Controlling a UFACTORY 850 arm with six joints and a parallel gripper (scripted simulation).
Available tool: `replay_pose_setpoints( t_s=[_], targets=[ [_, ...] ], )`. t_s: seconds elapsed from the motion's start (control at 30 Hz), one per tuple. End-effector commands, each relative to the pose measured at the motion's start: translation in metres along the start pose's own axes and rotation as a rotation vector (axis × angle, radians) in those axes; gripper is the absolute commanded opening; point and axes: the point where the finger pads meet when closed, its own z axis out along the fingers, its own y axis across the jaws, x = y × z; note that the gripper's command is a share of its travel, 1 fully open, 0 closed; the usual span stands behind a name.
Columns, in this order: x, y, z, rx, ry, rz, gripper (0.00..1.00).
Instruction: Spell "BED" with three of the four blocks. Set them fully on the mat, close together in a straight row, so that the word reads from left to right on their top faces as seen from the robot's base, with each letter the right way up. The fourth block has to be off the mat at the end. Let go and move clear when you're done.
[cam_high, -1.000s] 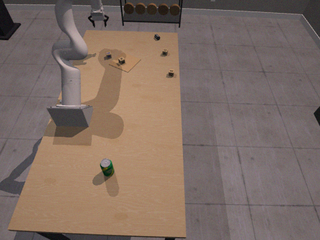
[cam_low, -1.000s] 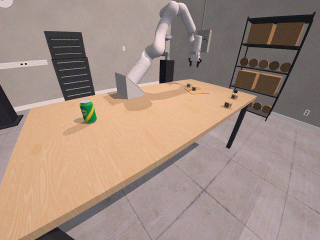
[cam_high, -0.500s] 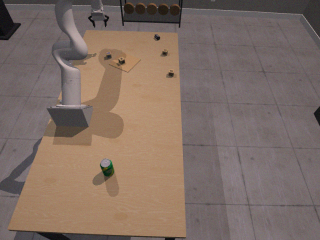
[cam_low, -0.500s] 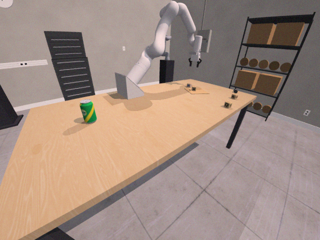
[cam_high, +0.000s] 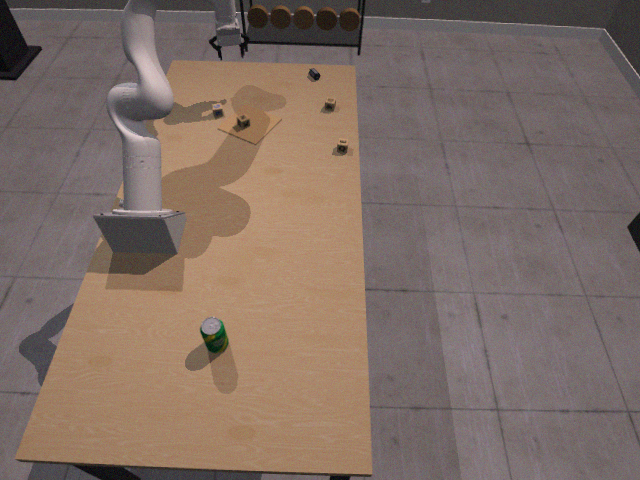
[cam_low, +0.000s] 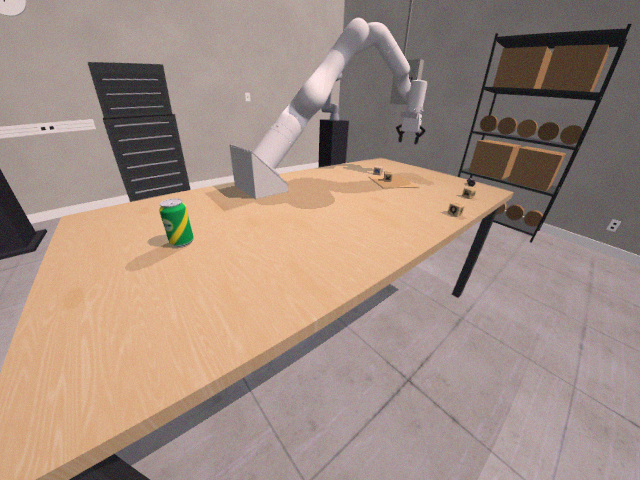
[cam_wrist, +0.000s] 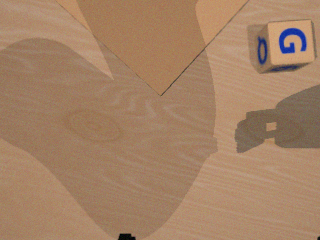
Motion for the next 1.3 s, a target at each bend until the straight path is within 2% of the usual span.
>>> replay_pose_setpoints(
  t_s=[0.0,0.13,0.17,0.2,0.4,0.47,0.5,0.53,0.6,0.87,0.97,1.27],
  targets=[
    [0.0,-0.057,0.013,-0.021,0.002,-0.049,1.0],
    [0.009,-0.098,0.022,-0.023,0.003,-0.079,1.0],
    [0.009,-0.098,0.022,-0.023,0.003,-0.079,1.0],
    [0.016,-0.124,0.027,-0.024,0.002,-0.099,1.0],
    [0.044,-0.195,0.037,-0.023,-0.01,-0.153,1.0],
    [0.044,-0.195,0.037,-0.023,-0.01,-0.153,1.0],
    [0.057,-0.222,0.04,-0.021,-0.018,-0.174,1.0],
    [0.065,-0.237,0.041,-0.02,-0.023,-0.186,1.0],
    [0.073,-0.25,0.042,-0.018,-0.027,-0.197,1.0],
    [0.135,-0.337,0.043,0.004,-0.065,-0.275,1.0],
    [0.143,-0.347,0.042,0.008,-0.07,-0.285,1.0],
    [0.144,-0.348,0.042,0.009,-0.07,-0.286,1.0]
  ],
)
